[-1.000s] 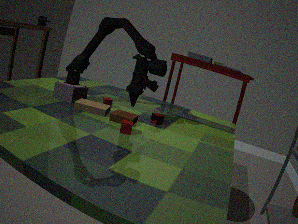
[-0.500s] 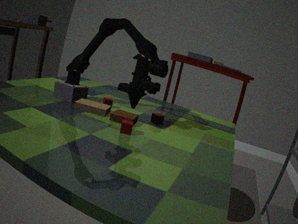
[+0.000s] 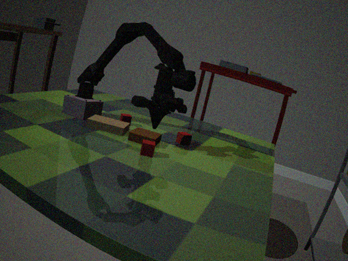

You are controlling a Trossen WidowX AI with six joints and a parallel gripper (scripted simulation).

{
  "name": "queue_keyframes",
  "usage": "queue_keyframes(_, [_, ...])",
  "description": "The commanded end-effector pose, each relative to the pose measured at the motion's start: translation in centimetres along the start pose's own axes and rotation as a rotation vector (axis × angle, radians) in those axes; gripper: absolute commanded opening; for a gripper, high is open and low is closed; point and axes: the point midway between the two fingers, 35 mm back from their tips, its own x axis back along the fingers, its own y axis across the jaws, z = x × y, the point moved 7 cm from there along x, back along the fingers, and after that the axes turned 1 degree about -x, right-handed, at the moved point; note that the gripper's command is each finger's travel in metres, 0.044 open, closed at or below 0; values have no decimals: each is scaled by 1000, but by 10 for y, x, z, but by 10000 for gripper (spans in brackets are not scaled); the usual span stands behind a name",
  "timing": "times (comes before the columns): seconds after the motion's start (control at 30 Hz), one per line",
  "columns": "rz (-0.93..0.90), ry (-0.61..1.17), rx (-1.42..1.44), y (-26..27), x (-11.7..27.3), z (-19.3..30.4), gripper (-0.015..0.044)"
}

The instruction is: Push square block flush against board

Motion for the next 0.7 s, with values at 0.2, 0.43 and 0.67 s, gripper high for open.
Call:
queue_keyframes(0.2, [1, -5, -311, -12, 1, -18, 0])
queue_keyframes(0.43, [1, -5, -544, -21, 0, -31, 0])
queue_keyframes(0.67, [1, -6, -657, -25, 0, -37, 0])
